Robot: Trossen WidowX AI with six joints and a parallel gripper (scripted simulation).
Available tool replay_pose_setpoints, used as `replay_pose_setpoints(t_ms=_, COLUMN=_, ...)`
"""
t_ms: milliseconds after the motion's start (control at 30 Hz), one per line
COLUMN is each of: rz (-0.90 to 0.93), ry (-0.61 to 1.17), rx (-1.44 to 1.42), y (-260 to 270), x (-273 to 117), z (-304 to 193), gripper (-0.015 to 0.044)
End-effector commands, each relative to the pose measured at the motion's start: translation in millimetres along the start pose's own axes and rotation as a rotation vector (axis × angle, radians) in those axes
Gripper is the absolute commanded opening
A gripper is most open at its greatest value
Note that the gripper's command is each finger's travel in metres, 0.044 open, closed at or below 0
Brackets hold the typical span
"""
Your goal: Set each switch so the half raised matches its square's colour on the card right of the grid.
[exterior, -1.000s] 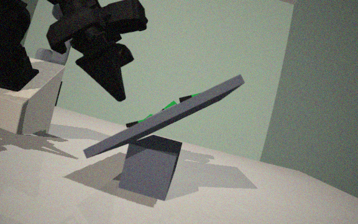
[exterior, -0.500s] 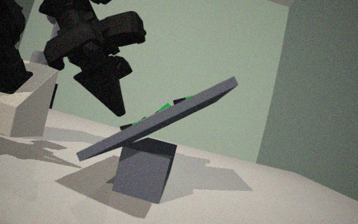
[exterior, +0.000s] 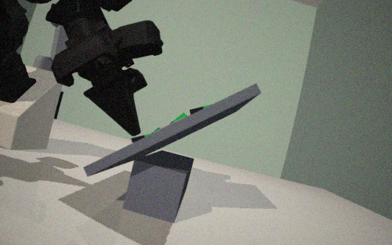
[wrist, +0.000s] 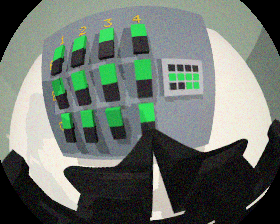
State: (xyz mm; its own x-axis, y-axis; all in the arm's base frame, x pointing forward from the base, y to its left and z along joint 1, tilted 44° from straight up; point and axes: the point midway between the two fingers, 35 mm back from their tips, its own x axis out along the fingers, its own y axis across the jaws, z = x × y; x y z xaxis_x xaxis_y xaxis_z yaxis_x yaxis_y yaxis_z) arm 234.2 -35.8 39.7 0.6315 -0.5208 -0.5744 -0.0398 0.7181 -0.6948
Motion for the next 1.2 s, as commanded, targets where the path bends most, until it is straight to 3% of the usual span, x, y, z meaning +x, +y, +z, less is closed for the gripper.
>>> replay_pose_setpoints(t_ms=0, rz=0.005, ry=0.000, rx=-0.005, y=1.1, x=0.6, z=-0.1, gripper=0.0000)
replay_pose_setpoints(t_ms=1167, rz=0.005, ry=0.000, rx=-0.005, y=1.1, x=3.7, z=-0.2, gripper=0.0000)
